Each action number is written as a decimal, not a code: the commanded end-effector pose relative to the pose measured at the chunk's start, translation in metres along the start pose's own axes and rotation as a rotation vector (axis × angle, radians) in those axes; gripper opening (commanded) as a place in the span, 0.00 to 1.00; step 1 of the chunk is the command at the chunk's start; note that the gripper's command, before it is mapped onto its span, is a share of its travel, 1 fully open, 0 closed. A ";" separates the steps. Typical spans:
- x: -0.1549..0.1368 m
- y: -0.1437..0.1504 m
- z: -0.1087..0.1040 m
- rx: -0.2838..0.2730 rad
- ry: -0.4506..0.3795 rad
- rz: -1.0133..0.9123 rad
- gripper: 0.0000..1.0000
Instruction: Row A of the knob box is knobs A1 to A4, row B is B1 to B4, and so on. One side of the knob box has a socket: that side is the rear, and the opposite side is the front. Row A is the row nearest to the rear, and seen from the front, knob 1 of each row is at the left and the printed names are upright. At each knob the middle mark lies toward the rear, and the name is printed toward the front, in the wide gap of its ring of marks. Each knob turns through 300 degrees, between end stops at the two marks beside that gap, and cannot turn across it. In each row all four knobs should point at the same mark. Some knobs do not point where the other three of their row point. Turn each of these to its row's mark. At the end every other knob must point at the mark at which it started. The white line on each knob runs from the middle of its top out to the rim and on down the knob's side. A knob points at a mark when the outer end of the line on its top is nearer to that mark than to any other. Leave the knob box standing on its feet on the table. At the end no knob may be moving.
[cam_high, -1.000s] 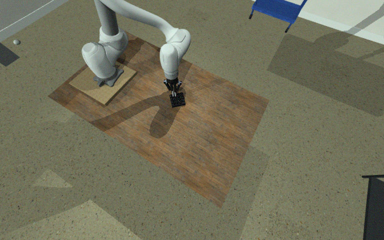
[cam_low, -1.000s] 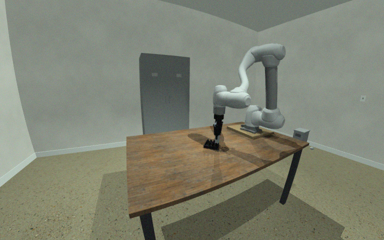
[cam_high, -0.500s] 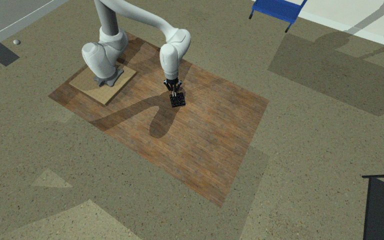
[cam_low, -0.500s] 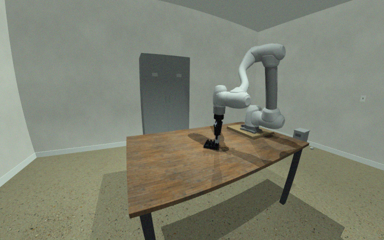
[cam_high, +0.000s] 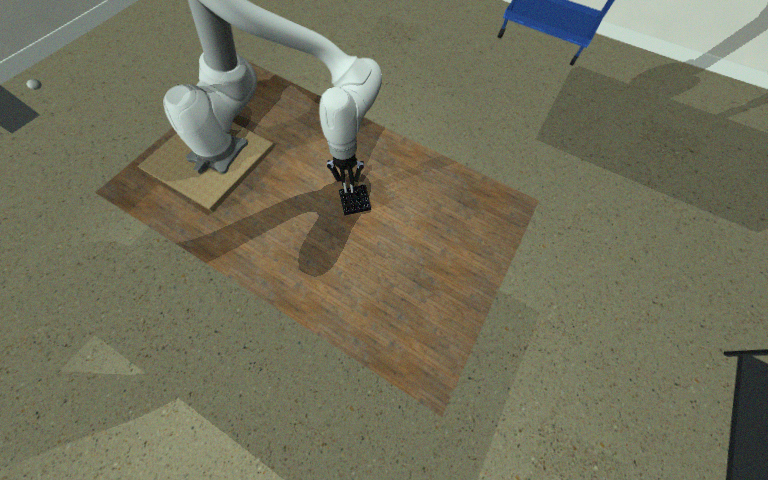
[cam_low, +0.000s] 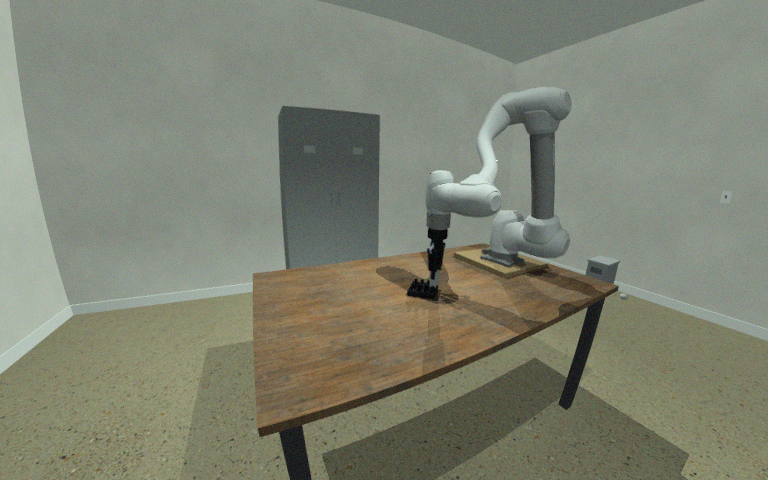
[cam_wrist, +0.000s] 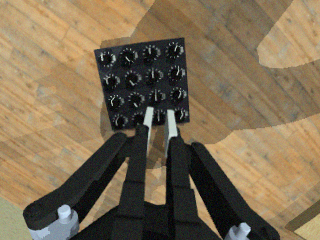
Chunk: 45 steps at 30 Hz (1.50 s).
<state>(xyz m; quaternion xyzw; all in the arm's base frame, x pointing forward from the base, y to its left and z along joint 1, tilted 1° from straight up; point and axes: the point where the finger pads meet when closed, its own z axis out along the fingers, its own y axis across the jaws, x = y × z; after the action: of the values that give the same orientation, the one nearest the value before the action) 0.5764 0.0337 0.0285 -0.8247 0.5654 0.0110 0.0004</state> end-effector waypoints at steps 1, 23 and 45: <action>0.000 0.000 0.000 0.000 0.000 0.000 0.12; 0.000 0.000 -0.006 0.000 0.000 0.000 0.12; 0.000 0.000 -0.038 0.000 0.000 0.000 0.12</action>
<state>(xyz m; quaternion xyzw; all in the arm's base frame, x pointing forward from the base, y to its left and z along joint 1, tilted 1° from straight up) 0.5771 0.0332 0.0664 -0.8247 0.5654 0.0110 0.0004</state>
